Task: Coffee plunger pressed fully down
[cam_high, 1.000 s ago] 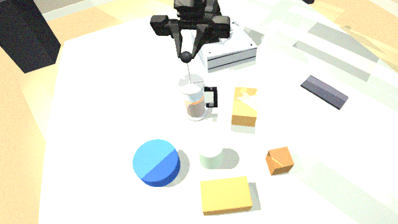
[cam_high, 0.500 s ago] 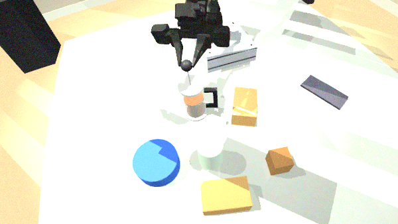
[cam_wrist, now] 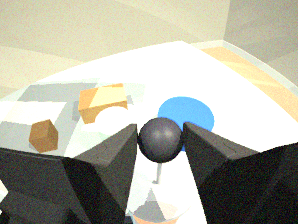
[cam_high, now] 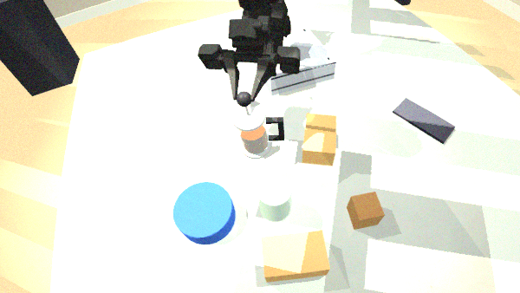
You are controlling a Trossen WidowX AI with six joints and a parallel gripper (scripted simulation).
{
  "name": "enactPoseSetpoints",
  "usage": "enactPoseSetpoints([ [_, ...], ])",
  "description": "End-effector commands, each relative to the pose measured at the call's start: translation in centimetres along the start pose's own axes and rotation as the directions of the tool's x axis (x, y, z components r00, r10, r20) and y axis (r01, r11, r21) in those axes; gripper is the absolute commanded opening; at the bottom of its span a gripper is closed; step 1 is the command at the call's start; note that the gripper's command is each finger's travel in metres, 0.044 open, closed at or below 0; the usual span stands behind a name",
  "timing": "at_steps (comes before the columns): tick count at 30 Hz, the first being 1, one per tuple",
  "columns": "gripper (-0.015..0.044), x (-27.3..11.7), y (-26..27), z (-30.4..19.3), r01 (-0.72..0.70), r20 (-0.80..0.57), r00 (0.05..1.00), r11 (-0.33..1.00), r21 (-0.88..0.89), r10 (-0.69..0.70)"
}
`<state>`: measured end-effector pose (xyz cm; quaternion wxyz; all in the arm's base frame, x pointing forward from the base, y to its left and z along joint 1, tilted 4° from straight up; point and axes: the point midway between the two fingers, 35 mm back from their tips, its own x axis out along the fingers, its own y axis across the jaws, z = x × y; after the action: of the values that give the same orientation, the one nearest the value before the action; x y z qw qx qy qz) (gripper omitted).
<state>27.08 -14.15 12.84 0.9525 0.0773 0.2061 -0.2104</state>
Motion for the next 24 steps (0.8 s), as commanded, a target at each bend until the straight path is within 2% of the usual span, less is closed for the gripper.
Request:
enactPoseSetpoints([
  [1, 0.0118, 0.69, 0.01, -2.66, 0.001, -0.082, 0.997, 1.000, 0.015, 0.000],
  [24, 0.0118, 1.37, 0.02, -2.12, 0.001, -0.081, 0.997, 1.000, 0.014, 0.000],
])
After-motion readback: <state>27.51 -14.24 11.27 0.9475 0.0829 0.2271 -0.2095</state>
